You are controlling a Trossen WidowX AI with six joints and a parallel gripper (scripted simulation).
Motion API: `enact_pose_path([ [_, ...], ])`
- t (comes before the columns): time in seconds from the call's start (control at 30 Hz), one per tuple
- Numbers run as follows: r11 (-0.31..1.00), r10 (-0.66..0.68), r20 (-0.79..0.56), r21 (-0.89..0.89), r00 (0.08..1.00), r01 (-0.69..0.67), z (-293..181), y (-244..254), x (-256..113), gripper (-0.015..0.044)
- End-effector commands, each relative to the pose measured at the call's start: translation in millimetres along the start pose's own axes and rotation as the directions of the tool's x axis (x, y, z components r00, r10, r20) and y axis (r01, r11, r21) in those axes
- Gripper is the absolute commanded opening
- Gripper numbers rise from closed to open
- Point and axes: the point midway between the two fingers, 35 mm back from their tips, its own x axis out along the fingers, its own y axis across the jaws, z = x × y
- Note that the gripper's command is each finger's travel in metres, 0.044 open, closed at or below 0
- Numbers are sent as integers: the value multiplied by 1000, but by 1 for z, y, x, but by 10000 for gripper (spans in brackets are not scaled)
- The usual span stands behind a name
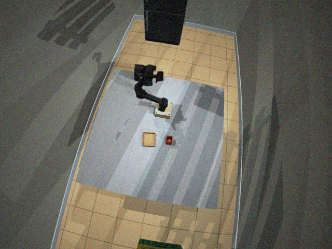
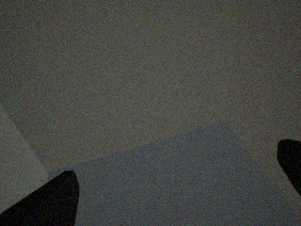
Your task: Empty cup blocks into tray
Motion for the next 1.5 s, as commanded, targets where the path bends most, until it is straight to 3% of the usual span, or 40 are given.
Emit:
enact_pose_path([
  [0.0,963,-20,-23,-270,1000,13,4,-53,-5,440],
  [0.3,695,-60,-23,-718,998,25,43,-138,-10,440],
  [0.5,409,-92,13,-911,996,50,87,-186,-10,440],
  [0.7,82,-114,79,-993,990,88,144,-222,-8,440],
  [0.9,-247,-125,172,-959,977,138,210,-245,-9,440],
  [1.13,-585,-115,310,-789,944,188,297,-255,-16,440],
  [1.47,-901,-44,533,-386,845,197,421,-235,-48,440],
])
